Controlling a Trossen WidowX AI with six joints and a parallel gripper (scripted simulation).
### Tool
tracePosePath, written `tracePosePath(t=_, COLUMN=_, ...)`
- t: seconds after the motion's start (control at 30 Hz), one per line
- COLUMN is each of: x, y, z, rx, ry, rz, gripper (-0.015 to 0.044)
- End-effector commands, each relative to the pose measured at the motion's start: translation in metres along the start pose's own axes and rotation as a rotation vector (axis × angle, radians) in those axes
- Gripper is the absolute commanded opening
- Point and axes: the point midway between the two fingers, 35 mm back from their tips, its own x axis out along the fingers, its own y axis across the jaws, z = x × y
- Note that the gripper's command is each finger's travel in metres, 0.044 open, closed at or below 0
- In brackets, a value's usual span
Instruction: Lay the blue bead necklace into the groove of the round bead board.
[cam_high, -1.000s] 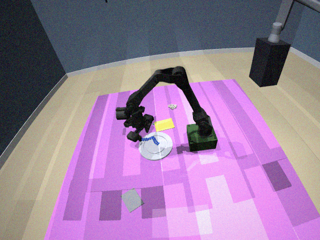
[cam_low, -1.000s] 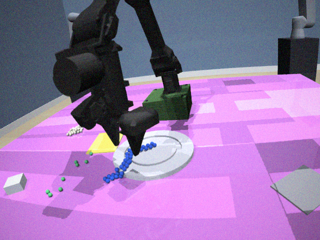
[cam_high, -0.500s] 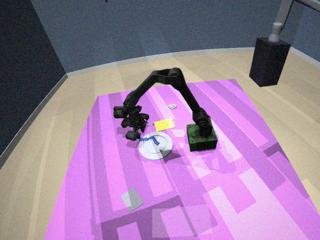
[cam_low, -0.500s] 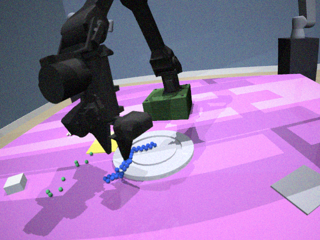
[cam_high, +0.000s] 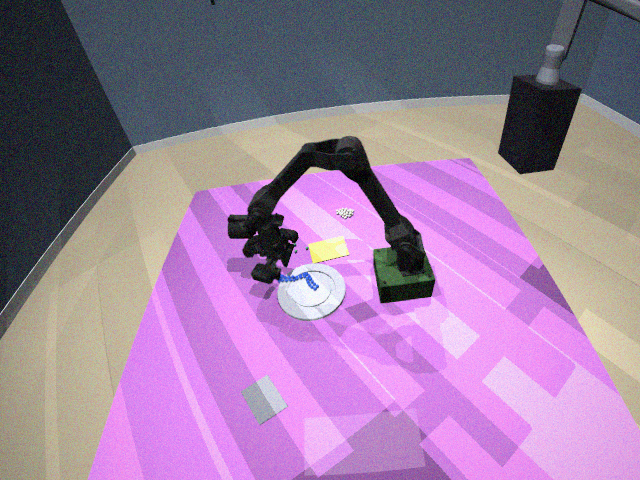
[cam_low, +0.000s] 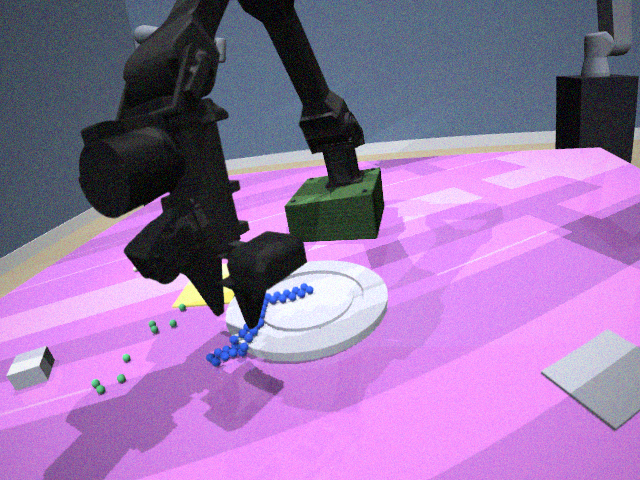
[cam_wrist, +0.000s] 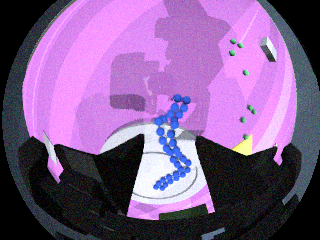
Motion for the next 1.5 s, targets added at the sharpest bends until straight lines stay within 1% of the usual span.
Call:
tracePosePath(t=0.0, x=0.011, y=-0.001, z=-0.003, rx=-0.006, ry=0.016, rz=-0.005, gripper=0.025)
tracePosePath(t=0.27, x=0.024, y=-0.002, z=-0.005, rx=-0.009, ry=0.021, rz=-0.007, gripper=0.025)
tracePosePath(t=0.57, x=0.025, y=-0.002, z=-0.005, rx=-0.01, ry=0.021, rz=-0.007, gripper=0.025)
tracePosePath(t=0.87, x=0.022, y=-0.001, z=-0.004, rx=-0.004, ry=0.016, rz=-0.005, gripper=0.0014)
tracePosePath(t=0.9, x=0.022, y=-0.001, z=-0.004, rx=-0.004, ry=0.016, rz=-0.005, gripper=0.0)
tracePosePath(t=1.47, x=0.022, y=-0.001, z=-0.004, rx=-0.004, ry=0.016, rz=-0.005, gripper=0.0)
